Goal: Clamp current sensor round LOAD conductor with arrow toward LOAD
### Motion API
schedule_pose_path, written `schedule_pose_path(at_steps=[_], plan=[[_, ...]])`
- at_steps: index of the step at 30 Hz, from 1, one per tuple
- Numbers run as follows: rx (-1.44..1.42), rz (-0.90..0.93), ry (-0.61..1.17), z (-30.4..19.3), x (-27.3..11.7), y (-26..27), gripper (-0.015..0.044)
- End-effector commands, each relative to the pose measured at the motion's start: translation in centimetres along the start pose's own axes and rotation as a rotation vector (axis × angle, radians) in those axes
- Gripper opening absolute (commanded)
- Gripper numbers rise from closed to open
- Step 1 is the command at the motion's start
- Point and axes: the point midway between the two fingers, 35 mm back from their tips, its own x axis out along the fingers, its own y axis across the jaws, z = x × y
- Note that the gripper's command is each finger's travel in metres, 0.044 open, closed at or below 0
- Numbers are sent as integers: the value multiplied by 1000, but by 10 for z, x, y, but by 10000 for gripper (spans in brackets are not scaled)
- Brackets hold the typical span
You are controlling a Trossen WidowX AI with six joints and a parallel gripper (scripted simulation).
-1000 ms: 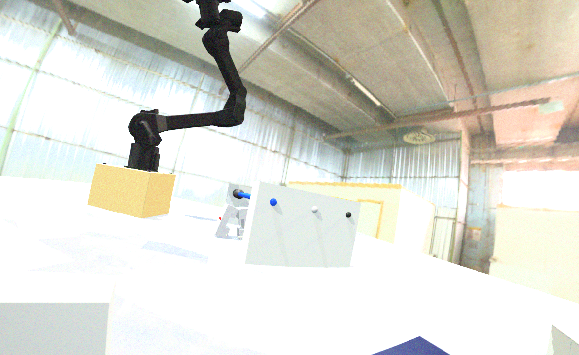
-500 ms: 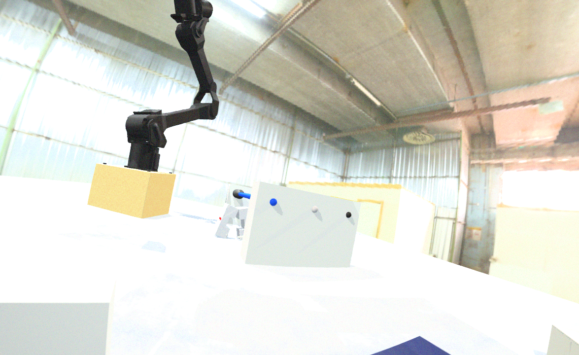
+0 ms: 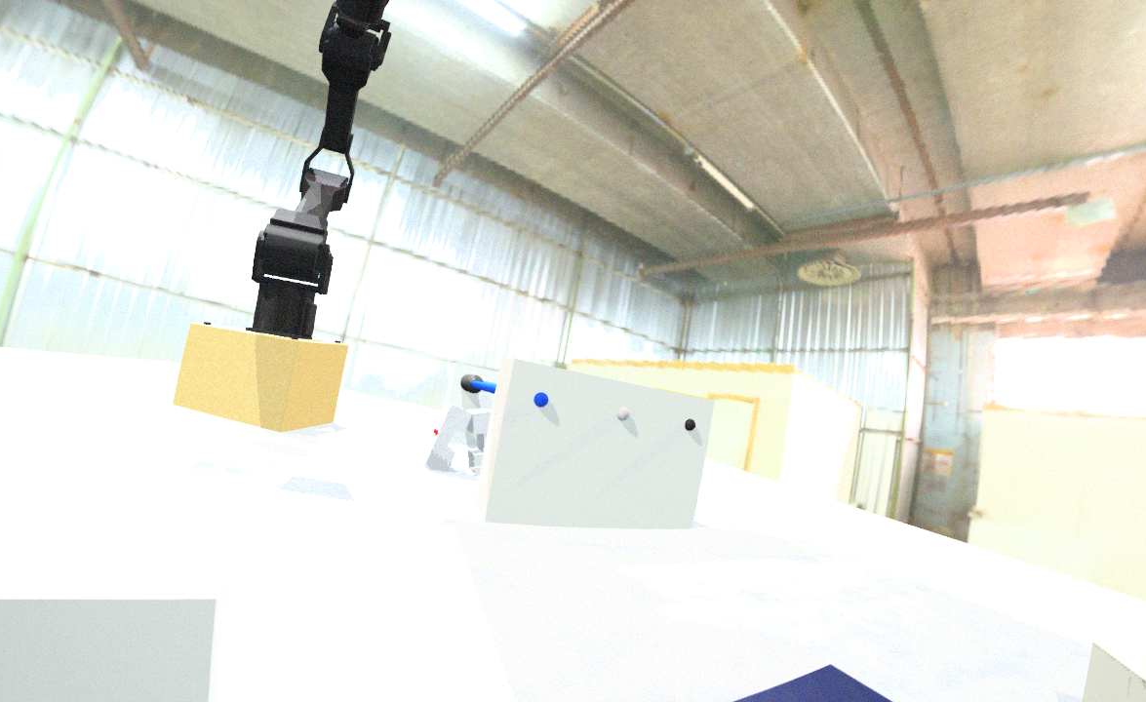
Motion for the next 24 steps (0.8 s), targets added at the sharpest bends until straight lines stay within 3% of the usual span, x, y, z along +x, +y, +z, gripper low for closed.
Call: schedule_pose_path(at_steps=[1, 11, 24], plan=[[74, 179, 158, -58, 4, 44, 440], [172, 588, 398, -132, -44, 158, 440], [214, 1147, 593, -165, -191, 275, 440]])
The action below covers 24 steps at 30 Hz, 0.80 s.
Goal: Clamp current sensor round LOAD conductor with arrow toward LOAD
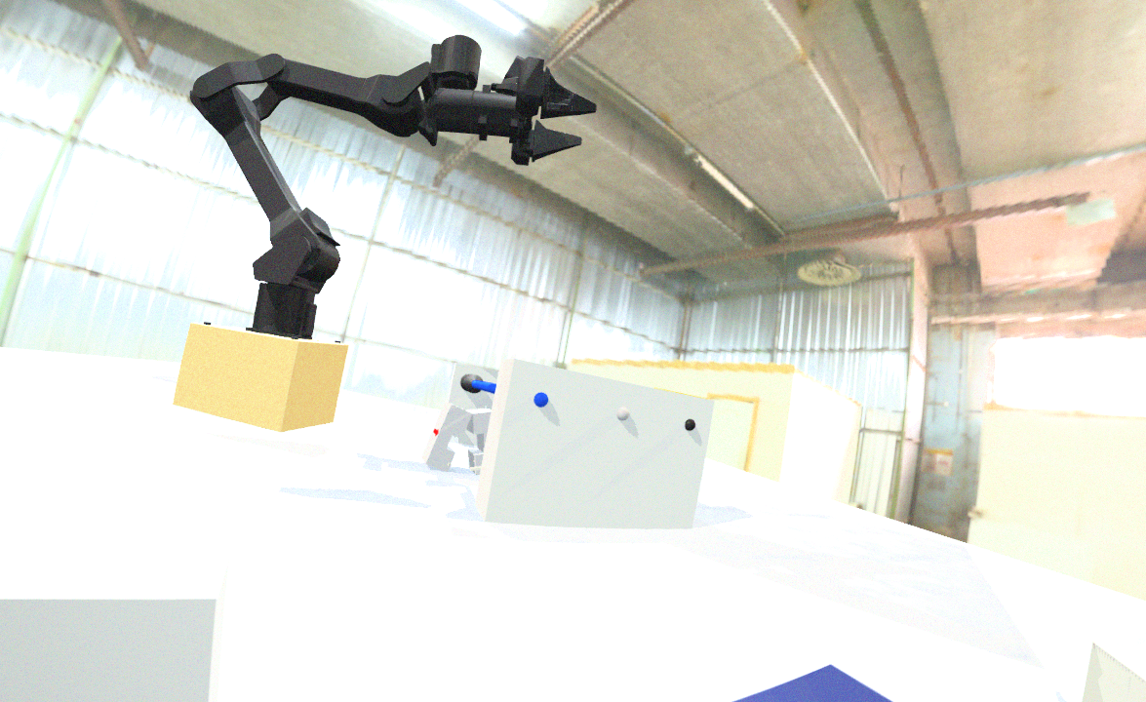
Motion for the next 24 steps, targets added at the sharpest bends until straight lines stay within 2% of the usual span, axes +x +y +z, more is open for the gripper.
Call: schedule_pose_path(at_steps=[1, 11, 18, 24], plan=[[-18, 129, 67, -28, 3, 42, 440], [-21, 113, 104, -33, 9, 38, 440], [-27, -63, 495, -93, 62, -14, 440], [2, -215, 839, -153, 83, -70, 440]])
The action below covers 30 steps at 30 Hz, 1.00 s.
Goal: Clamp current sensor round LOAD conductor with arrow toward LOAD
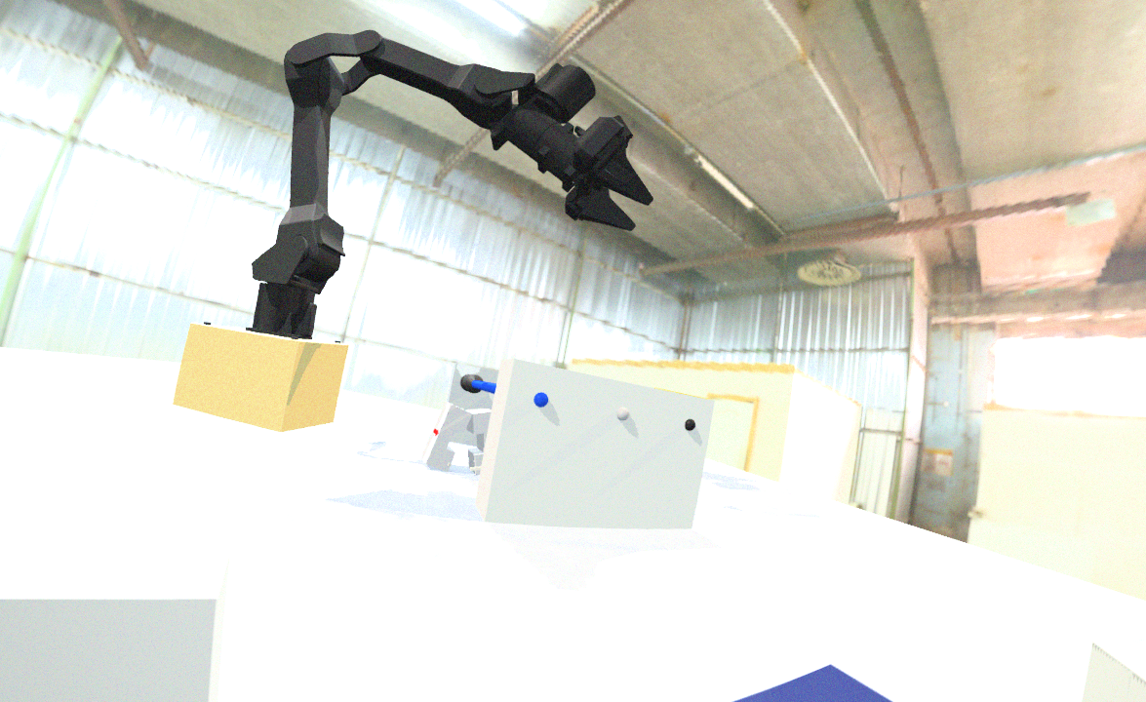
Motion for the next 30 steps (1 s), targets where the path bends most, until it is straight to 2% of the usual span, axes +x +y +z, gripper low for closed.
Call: schedule_pose_path(at_steps=[1, 8, 30], plan=[[48, -101, 267, -33, 42, -40, 440], [132, -212, 635, -90, 79, -97, 440], [134, -214, 645, -91, 79, -99, 440]])
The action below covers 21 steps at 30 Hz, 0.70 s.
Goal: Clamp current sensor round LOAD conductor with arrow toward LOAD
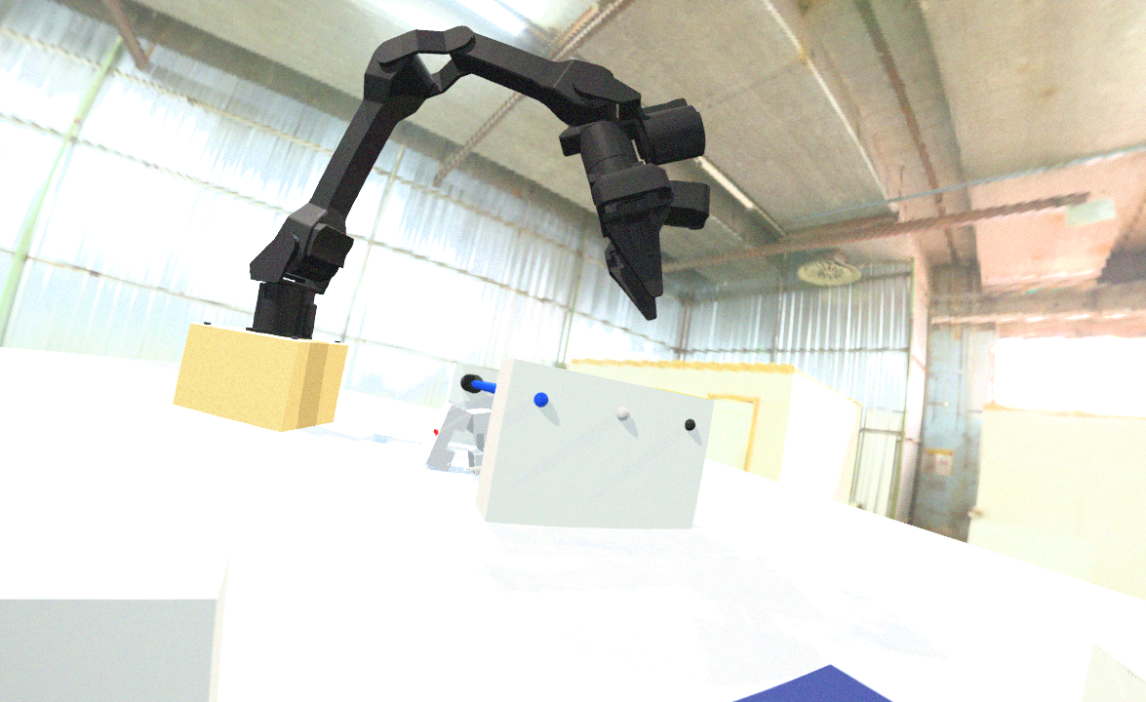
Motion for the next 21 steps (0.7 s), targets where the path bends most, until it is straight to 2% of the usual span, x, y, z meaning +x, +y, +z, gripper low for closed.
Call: schedule_pose_path(at_steps=[1, 6, 16, 21], plan=[[-1, -3, 9, -3, 2, -1, 414], [-190, 49, 65, -55, 0, 1, 286], [-604, 207, 149, -187, 1, 10, 286], [-631, 220, 152, -196, 1, 11, 286]])
